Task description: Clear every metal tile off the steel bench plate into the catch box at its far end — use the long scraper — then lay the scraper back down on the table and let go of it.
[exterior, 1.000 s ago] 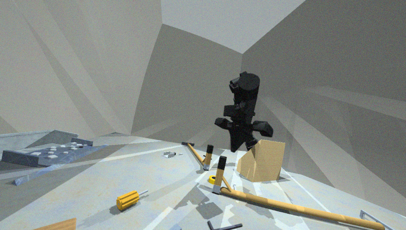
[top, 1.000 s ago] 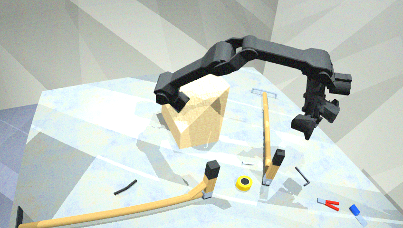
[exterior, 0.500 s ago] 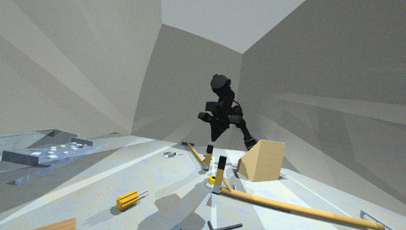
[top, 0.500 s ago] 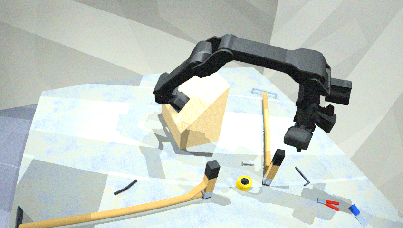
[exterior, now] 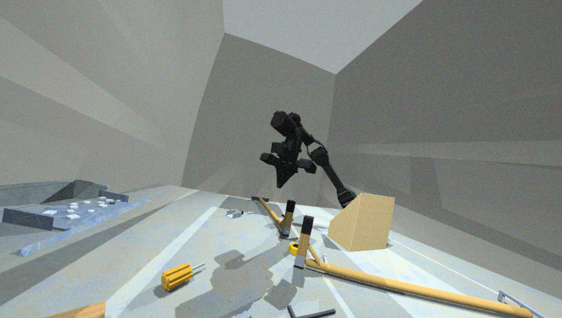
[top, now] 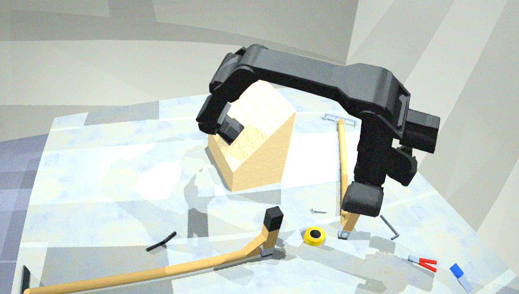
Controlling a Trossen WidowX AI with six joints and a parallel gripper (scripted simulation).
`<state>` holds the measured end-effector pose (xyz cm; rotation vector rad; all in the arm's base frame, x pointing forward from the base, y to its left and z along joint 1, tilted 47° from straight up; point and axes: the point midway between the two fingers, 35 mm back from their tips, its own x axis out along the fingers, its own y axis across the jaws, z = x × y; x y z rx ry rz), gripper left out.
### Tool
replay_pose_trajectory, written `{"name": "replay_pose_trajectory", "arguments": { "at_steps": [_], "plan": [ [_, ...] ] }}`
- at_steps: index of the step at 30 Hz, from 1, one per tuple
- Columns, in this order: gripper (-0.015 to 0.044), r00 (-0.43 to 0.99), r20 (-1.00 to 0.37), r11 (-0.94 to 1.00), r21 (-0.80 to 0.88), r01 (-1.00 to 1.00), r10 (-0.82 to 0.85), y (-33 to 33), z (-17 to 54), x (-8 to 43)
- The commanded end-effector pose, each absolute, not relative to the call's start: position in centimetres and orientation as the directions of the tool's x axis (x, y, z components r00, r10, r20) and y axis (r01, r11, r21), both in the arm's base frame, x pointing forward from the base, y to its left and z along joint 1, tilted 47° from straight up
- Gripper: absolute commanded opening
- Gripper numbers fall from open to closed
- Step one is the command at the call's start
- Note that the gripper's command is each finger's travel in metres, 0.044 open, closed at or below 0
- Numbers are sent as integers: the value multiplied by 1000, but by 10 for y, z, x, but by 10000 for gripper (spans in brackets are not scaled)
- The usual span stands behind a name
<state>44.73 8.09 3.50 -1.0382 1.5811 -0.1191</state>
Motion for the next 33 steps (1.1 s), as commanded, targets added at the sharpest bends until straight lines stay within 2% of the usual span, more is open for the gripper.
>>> {"name": "replay_pose_trajectory", "arguments": {
  "at_steps": [1,33],
  "plan": [
    [0,64,-742,574,-568,-589,-668,61,52,446],
    [0,3,-726,388,-371,-844,-687,-67,172,398]
  ]
}}
